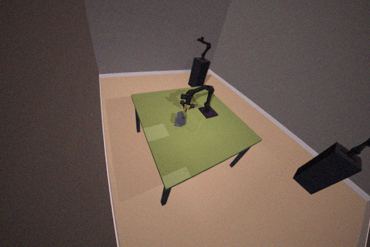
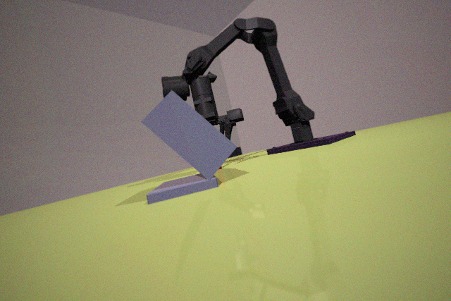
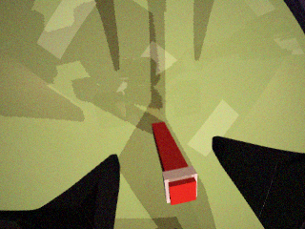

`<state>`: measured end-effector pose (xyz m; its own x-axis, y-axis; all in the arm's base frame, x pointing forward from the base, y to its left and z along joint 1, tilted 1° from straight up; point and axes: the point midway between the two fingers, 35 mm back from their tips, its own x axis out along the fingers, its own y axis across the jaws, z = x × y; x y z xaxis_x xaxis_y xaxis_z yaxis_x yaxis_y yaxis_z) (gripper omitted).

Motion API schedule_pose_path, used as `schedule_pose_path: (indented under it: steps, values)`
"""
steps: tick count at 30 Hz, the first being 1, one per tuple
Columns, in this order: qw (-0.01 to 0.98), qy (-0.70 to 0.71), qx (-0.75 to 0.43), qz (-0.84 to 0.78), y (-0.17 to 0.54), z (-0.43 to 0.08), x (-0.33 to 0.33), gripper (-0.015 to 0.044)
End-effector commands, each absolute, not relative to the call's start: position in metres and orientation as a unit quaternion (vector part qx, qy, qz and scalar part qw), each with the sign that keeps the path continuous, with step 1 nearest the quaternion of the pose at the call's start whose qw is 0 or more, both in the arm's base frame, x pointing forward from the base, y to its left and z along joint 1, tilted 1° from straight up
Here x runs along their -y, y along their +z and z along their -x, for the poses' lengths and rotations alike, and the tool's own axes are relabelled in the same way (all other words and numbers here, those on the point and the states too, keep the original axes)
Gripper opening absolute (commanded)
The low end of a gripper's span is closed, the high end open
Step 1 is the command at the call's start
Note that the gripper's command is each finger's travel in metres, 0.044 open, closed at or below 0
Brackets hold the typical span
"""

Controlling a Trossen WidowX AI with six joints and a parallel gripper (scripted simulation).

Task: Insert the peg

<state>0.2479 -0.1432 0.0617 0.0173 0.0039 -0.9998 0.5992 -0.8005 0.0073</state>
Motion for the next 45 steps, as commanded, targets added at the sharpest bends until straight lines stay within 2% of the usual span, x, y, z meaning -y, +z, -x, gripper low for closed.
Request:
schedule_pose_path:
  steps: [1,9,16,45]
  values:
    - [0.224,-0.665,-0.223,-0.677,0.062,-0.248,0.143,0.0256]
    - [0.224,-0.665,-0.223,-0.677,0.062,-0.248,0.143,0.0046]
    - [0.224,-0.665,-0.223,-0.677,0.062,-0.248,0.143,0.0]
    - [0.228,-0.666,-0.222,-0.675,0.141,-0.251,0.143,0.0]
